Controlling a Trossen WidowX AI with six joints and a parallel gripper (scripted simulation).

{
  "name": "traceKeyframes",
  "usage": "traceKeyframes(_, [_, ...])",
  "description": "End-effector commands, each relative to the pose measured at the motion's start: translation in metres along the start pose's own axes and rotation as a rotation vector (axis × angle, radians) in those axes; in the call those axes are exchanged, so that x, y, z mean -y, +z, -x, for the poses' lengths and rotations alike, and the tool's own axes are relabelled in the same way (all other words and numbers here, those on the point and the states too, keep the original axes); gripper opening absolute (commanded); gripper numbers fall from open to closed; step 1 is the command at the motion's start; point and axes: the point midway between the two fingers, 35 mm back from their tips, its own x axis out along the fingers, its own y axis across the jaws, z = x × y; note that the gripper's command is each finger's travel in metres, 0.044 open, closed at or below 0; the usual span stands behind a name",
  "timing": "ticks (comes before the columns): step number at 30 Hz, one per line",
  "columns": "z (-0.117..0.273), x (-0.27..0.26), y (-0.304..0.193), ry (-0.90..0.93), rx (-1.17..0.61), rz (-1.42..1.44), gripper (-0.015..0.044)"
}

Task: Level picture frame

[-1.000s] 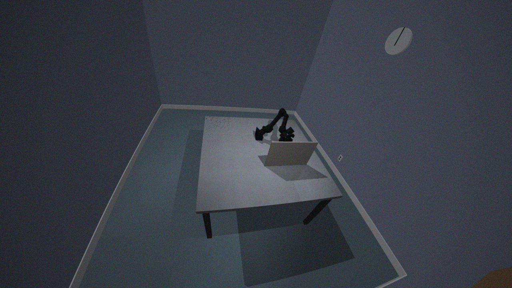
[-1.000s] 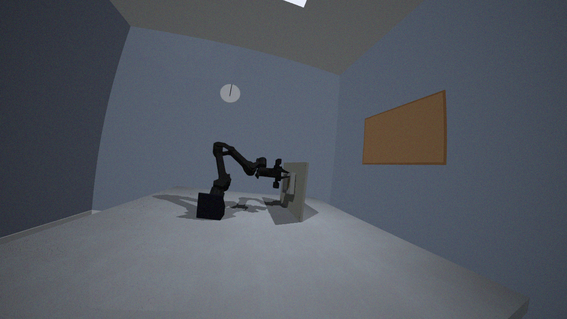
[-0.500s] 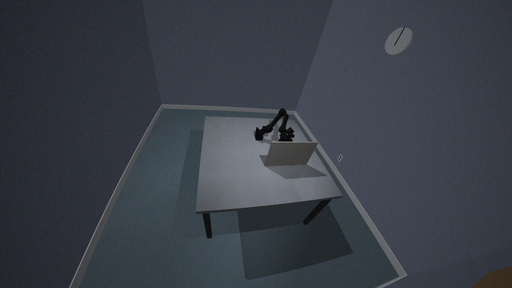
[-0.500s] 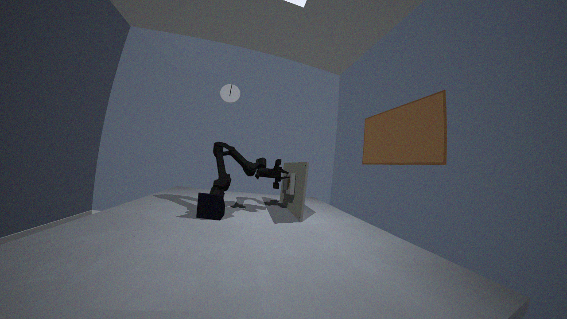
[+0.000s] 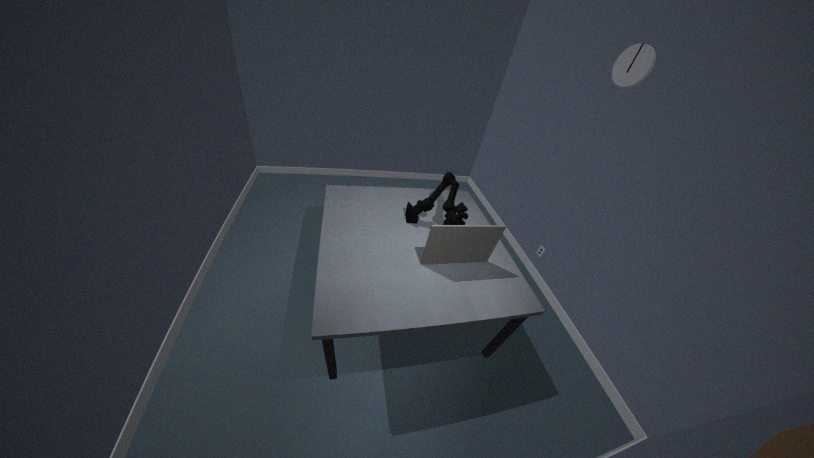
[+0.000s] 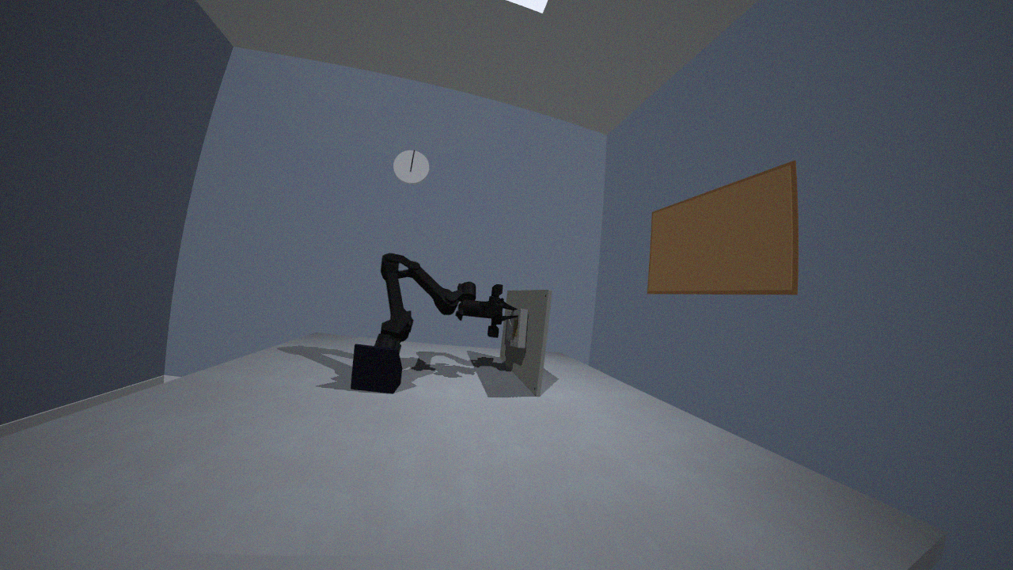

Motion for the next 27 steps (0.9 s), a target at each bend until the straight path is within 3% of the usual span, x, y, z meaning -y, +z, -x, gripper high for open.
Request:
traceKeyframes(1, [0.0001,0.0003,-0.0001,0.000,0.000,-0.004,0.0000])
traceKeyframes(19, [-0.0002,0.0025,0.0001,0.001,-0.001,-0.139,0.0000])
traceKeyframes(27, [-0.0003,0.0021,0.0002,0.000,-0.001,-0.126,0.0210])
